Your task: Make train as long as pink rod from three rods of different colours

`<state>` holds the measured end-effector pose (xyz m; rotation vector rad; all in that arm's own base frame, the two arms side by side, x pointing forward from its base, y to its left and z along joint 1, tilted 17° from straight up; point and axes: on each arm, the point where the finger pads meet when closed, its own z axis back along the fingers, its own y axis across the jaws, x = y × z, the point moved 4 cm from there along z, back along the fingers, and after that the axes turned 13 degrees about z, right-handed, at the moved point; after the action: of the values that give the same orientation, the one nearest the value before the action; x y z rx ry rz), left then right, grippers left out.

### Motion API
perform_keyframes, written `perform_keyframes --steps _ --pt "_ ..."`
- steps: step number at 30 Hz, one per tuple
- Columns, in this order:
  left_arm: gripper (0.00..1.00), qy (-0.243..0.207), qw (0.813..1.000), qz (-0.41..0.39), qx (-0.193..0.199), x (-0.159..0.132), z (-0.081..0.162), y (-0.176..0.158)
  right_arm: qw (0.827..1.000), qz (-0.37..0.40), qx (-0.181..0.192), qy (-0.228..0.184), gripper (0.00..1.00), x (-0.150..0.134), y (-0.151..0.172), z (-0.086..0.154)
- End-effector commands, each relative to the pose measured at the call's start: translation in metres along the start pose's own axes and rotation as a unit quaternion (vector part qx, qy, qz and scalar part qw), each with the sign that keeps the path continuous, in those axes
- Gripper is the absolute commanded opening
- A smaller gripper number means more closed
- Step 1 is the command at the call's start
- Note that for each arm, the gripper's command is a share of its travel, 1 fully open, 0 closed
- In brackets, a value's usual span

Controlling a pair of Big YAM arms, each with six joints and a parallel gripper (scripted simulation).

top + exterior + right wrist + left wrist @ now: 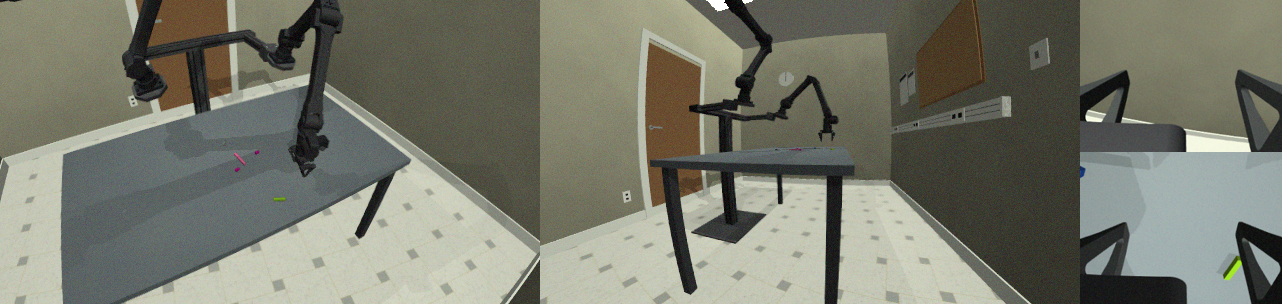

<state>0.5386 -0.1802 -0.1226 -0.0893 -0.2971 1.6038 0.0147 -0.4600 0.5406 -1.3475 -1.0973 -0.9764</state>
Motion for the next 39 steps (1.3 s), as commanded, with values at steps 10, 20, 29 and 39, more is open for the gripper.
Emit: perform_keyframes --steps 10,20,29,39 --pt "1.0 0.006 0.978 -0.207 -0.026 0.014 0.014 0.001 0.999 -0.005 -0.019 -0.027 1.0 0.019 -0.015 0.007" --pt "1.0 0.002 0.934 -0.355 -0.027 0.023 0.012 0.018 0.999 -0.005 -0.019 -0.027 1.0 0.019 -0.015 0.007" --pt "1.0 -0.001 0.881 -0.473 -0.027 0.03 0.011 0.033 0.999 -0.005 -0.019 -0.027 1.0 0.019 -0.015 0.007" --pt "1.0 -0.004 0.815 -0.578 -0.026 0.037 0.01 0.047 0.999 -0.005 -0.019 -0.027 1.0 0.019 -0.015 0.007"
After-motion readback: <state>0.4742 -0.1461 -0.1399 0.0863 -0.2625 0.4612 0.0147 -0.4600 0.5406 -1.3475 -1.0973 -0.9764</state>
